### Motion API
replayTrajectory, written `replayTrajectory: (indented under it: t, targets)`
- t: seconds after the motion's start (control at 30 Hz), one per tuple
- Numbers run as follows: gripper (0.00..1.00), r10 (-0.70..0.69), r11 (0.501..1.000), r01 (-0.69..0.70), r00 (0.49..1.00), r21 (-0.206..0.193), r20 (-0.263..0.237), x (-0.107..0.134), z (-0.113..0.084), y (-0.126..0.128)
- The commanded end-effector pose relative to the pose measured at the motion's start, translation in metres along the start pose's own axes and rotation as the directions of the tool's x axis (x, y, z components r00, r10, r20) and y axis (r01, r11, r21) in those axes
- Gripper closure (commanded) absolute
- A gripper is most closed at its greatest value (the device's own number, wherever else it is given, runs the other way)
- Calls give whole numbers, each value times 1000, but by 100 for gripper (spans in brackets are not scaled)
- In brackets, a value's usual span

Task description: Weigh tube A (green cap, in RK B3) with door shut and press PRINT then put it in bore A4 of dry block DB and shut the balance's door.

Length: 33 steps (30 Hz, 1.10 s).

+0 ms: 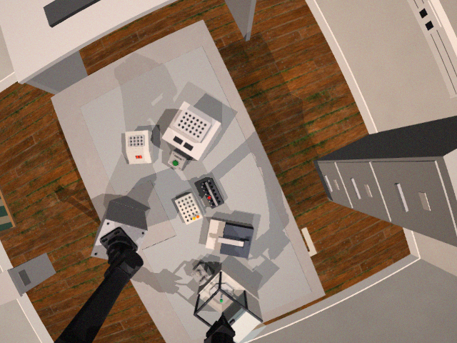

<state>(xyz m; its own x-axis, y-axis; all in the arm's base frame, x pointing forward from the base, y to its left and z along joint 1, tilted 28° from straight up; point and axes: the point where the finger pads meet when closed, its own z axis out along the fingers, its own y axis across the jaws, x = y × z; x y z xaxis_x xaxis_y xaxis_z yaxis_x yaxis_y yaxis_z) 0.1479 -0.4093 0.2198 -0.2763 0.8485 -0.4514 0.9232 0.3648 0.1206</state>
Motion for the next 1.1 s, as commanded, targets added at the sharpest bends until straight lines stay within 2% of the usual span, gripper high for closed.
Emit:
replayTrajectory:
  t: [0.0, 0.43, 0.47, 0.53, 0.57, 0.6, 0.83, 0.93, 1.0, 1.03, 1.07]
  targets:
    - [64, -12, 1000, 12, 997, 5, 76, -26, -35, -3]
    - [64, -13, 1000, 12, 997, 5, 77, -25, -51, -3]
    - [64, -15, 1000, 14, 996, 6, 88, -28, -51, -3]
    - [64, -13, 1000, 12, 997, 5, 76, -28, -46, -4]
    - [64, -7, 1000, 7, 999, 1, 43, -16, -34, 0]
    - [70, -8, 1000, 7, 998, 7, 56, -24, -46, -4]
    - [70, -11, 1000, 10, 997, 8, 77, -26, -59, -2]
    - [70, -12, 1000, 11, 997, 9, 81, -28, -58, -2]
    - [70, -10, 1000, 9, 998, 8, 68, -25, -53, -3]
    - [70, -47, 999, 47, 998, 4, 33, -31, -42, 0]
    - [70, -80, 997, 80, 996, 5, 32, -31, -42, 0]
